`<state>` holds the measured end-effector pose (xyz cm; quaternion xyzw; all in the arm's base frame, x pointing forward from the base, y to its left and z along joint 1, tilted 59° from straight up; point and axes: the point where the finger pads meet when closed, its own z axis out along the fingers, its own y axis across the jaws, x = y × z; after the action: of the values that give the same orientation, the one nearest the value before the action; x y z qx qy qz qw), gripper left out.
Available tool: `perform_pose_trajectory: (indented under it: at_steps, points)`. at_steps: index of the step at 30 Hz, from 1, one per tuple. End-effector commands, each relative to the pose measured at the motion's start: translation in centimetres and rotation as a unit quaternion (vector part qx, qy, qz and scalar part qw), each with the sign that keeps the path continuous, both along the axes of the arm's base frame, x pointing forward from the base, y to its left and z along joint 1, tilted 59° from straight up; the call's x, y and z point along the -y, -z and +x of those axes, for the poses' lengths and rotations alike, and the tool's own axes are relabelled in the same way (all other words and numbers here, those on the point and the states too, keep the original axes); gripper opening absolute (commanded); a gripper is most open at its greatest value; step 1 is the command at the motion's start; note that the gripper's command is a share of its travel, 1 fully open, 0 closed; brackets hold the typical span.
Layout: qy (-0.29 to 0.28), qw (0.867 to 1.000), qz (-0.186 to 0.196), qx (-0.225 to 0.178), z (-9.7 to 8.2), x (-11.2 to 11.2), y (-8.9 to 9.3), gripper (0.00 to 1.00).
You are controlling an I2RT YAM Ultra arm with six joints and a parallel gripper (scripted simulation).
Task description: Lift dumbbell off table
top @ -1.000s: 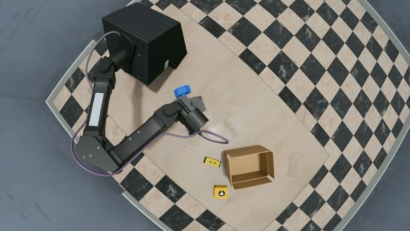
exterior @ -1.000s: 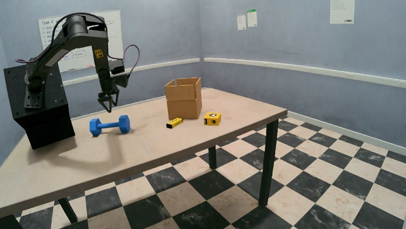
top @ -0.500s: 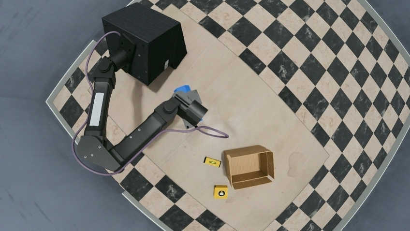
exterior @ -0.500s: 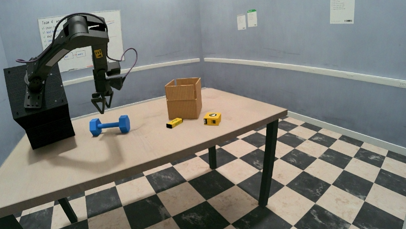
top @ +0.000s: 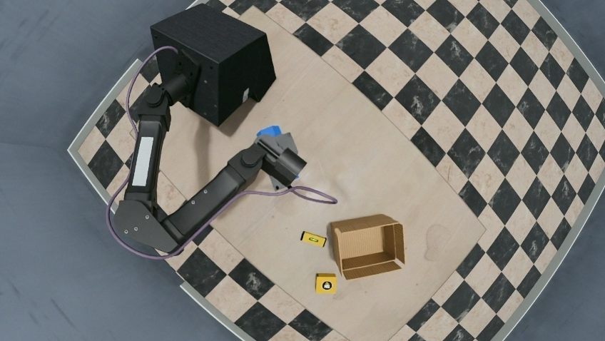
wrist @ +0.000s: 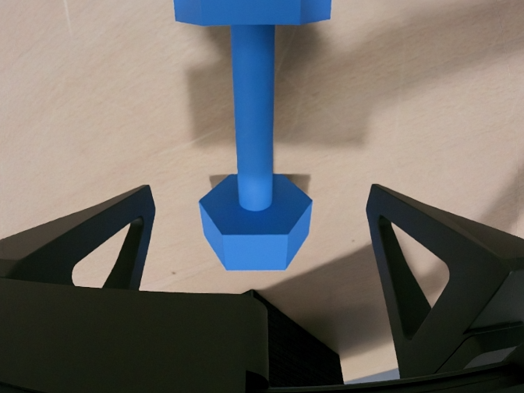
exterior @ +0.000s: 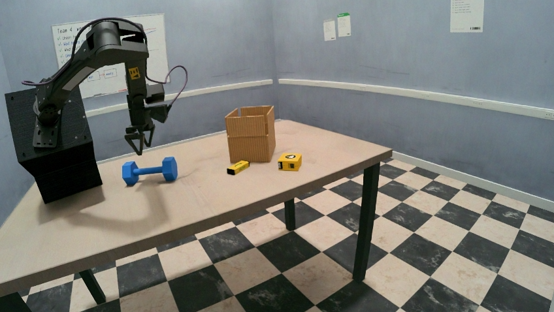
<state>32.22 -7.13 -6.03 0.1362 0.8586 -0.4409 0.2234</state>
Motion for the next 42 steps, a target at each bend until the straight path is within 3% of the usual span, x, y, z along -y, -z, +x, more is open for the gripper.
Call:
perform_pose_trajectory:
  at_steps: [1,36,42]
  points:
    - [-0.004,1.0,-0.006,-0.012,-0.6,0.3,0.8,1.0]
    - [-0.006,1.0,0.002,-0.013,1.2,5.8,4.6,1.0]
    - [-0.006,1.0,0.003,0.008,3.2,6.4,4.5,1.0]
